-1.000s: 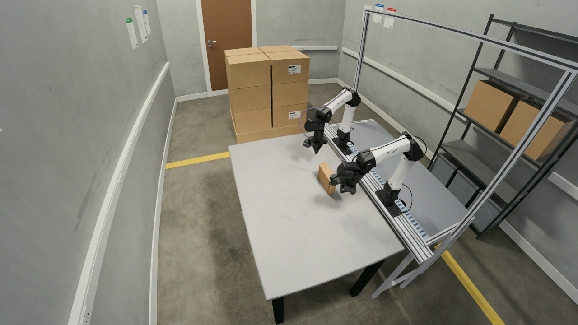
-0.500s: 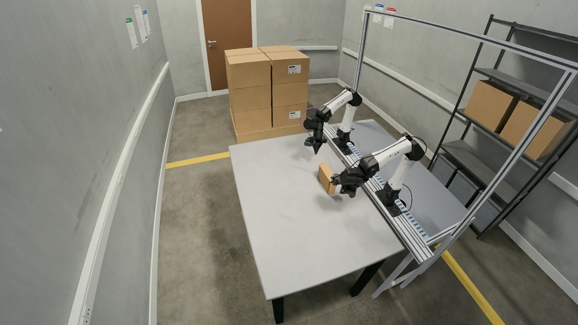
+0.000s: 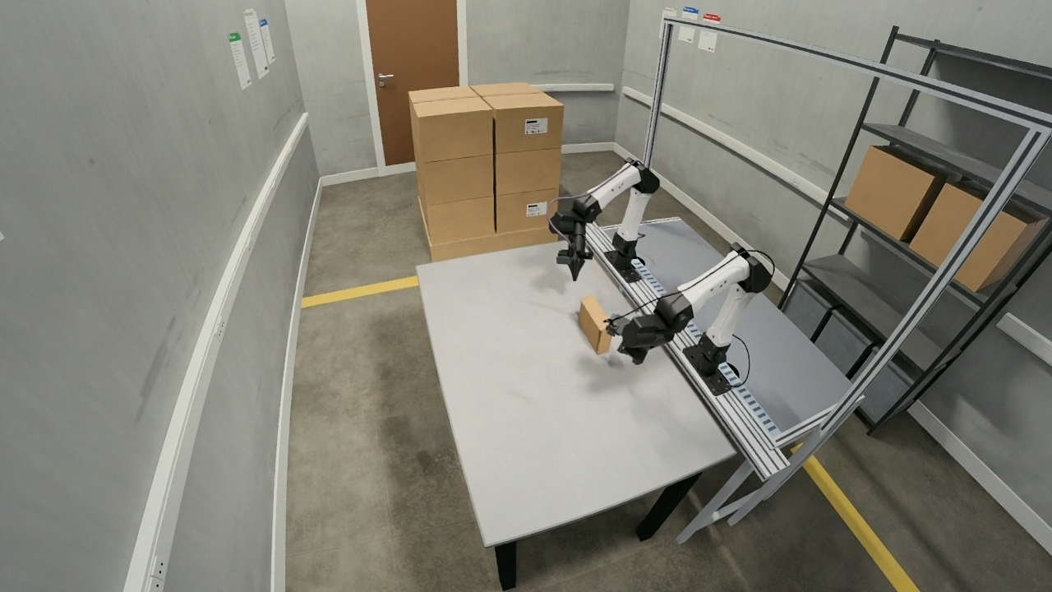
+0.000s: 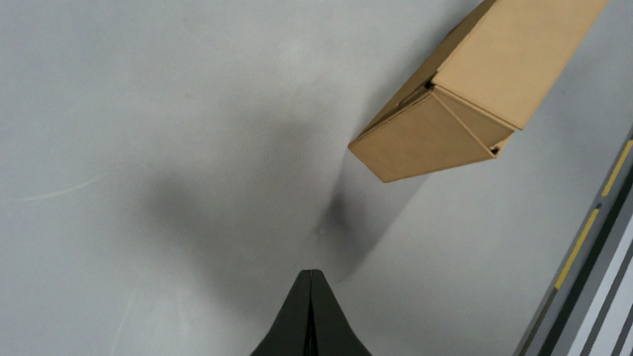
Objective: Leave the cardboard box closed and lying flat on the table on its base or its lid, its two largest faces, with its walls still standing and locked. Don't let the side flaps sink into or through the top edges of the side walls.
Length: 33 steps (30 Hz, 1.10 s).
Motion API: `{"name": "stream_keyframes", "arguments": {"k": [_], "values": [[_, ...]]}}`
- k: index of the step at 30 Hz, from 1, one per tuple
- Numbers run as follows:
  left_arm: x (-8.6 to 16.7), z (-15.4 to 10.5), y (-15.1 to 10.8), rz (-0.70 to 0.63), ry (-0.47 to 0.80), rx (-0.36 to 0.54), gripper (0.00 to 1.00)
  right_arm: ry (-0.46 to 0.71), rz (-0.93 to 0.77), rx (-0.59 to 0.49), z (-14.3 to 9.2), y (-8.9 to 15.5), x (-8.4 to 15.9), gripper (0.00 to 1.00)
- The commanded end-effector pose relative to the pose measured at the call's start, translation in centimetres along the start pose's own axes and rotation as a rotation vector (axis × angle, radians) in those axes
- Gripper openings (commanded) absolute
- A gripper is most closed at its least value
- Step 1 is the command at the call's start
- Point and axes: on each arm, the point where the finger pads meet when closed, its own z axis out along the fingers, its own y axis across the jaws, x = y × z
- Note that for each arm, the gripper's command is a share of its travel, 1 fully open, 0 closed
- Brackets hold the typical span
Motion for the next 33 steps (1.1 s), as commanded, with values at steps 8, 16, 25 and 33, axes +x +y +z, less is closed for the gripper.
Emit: {"name": "stream_keyframes", "arguments": {"k": [8,16,25,33], "values": [[-0.5,0.0,-0.4,0.161,-0.090,0.103,0.01,-0.116,-0.171,-0.077,-0.2,-0.3,-1.2,0.01],[-1.0,-0.3,-0.1,0.278,-0.161,0.155,0.01,-0.180,-0.282,-0.136,-0.3,-0.3,-1.3,0.01],[-0.9,-0.2,-0.1,0.371,-0.215,0.210,0.01,-0.233,-0.376,-0.190,-0.7,-0.3,-1.7,0.01],[-0.9,-0.2,-0.1,0.477,-0.278,0.273,0.01,-0.293,-0.480,-0.255,-0.6,-0.3,-1.5,0.01]]}}
